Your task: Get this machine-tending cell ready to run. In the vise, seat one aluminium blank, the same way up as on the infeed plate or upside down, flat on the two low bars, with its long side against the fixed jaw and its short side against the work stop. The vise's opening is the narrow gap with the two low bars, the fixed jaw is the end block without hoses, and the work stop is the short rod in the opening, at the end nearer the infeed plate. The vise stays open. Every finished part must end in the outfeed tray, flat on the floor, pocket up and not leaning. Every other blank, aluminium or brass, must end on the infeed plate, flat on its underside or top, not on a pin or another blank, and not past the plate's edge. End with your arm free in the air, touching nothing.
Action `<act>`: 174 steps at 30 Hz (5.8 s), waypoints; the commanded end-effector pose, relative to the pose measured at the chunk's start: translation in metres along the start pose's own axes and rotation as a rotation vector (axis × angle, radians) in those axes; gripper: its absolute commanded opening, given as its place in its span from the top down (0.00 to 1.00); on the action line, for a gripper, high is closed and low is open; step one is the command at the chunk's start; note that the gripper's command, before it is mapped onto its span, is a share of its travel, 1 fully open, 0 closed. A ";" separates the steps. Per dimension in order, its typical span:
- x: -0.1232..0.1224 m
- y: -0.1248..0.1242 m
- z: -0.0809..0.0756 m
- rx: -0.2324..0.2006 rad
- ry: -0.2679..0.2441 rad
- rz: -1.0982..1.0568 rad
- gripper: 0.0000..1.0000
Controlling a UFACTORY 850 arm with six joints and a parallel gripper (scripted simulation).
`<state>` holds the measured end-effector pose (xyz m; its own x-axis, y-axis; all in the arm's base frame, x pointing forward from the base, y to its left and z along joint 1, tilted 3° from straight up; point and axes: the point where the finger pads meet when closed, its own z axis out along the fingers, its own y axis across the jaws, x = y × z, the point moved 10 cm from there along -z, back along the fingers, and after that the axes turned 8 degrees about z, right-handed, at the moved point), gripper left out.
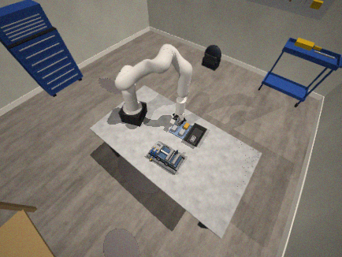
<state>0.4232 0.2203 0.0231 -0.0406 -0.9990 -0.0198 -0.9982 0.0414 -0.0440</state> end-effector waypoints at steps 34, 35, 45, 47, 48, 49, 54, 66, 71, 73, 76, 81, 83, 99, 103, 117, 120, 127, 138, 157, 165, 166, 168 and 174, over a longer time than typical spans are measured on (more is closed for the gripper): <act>0.000 -0.001 0.000 0.001 -0.001 0.000 1.00; 0.000 -0.001 0.000 0.001 -0.001 0.000 1.00; 0.000 -0.001 0.000 0.001 -0.001 0.000 1.00; 0.000 -0.001 0.000 0.001 -0.001 0.000 1.00; 0.000 -0.001 0.000 0.001 -0.001 0.000 1.00; 0.000 -0.001 0.000 0.001 -0.001 0.000 1.00; 0.000 -0.001 -0.001 0.001 -0.001 0.000 1.00; 0.000 0.000 -0.022 0.000 -0.004 0.000 1.00; 0.002 0.000 -0.040 -0.001 -0.007 0.000 1.00; 0.002 0.000 -0.050 -0.001 -0.008 0.000 1.00; 0.002 0.000 -0.061 -0.001 -0.008 0.000 1.00; 0.002 -0.001 -0.076 -0.001 -0.006 0.000 1.00; 0.001 -0.001 -0.079 0.000 -0.005 0.000 1.00; 0.000 0.000 -0.118 0.001 -0.001 0.000 1.00; 0.000 0.000 -0.118 0.001 -0.001 0.000 1.00; -0.020 -0.073 -0.117 0.002 0.001 0.001 1.00; -0.025 -0.100 -0.117 0.002 0.001 0.001 1.00; -0.033 -0.156 -0.117 0.002 0.001 0.001 1.00; -0.036 -0.210 -0.119 0.001 -0.001 0.000 1.00; -0.036 -0.211 -0.119 0.001 -0.001 0.000 1.00; -0.037 -0.212 -0.119 0.001 -0.001 0.000 1.00; -0.037 -0.212 -0.119 0.001 -0.001 0.000 1.00; -0.037 -0.212 -0.119 0.001 -0.001 0.000 1.00; -0.037 -0.213 -0.119 0.001 -0.001 0.000 1.00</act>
<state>0.6305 0.2459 0.1511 -0.0406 -0.9990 -0.0199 -0.9982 0.0414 -0.0431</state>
